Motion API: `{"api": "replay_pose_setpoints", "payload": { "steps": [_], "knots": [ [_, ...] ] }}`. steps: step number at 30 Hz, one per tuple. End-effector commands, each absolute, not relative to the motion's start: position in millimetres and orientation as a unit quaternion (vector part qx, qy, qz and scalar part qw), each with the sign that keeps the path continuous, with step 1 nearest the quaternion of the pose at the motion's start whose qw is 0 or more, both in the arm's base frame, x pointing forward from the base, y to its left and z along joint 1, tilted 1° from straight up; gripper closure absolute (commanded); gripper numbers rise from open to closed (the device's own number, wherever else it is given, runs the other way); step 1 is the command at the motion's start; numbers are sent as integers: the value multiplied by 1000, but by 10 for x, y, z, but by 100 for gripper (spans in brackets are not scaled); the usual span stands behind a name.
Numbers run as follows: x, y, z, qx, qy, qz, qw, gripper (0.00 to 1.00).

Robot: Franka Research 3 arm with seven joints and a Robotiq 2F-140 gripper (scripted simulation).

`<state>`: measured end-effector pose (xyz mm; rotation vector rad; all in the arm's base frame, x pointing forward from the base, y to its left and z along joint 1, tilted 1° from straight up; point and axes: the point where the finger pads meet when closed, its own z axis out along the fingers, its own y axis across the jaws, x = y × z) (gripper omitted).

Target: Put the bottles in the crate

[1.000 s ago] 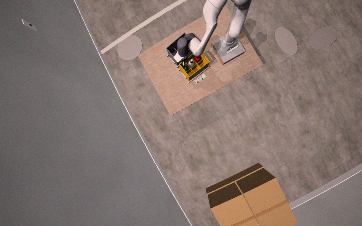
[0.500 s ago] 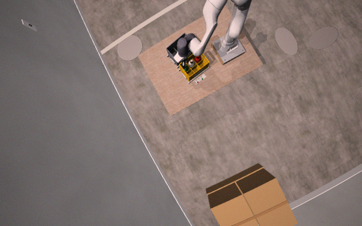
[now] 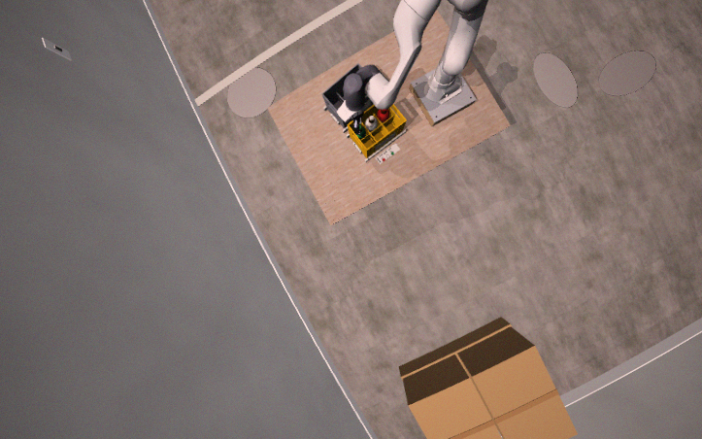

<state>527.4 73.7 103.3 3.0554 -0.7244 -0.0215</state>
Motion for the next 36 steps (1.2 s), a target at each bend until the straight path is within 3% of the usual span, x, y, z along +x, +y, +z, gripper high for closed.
{"api": "replay_pose_setpoints", "payload": {
  "steps": [1,36],
  "knots": [
    [5285,742,1032,973,-232,-6,0,62],
    [5292,740,1618,973,-232,-6,0,62]
  ]
}}
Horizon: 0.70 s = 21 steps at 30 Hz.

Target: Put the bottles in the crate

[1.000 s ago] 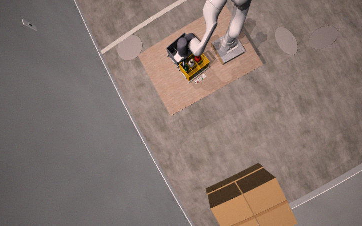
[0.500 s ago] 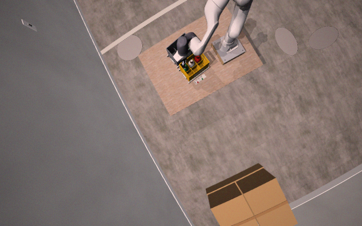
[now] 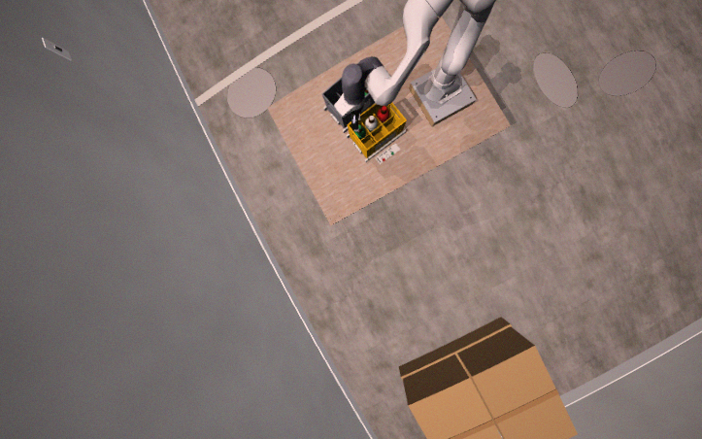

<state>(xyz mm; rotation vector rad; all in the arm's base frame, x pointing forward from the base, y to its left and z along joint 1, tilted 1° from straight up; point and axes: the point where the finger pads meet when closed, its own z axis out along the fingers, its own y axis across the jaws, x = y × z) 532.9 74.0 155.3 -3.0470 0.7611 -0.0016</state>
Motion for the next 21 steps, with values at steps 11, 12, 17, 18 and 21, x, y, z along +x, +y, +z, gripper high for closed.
{"api": "replay_pose_setpoints", "payload": {
  "steps": [11,12,17,18,21],
  "knots": [
    [5294,740,1858,-973,232,6,0,62],
    [5294,739,1882,-973,232,6,0,62],
    [5294,739,1882,-973,232,6,0,62],
    [5294,739,1882,-973,232,6,0,62],
    [5294,739,1882,-973,232,6,0,62]
  ]
}}
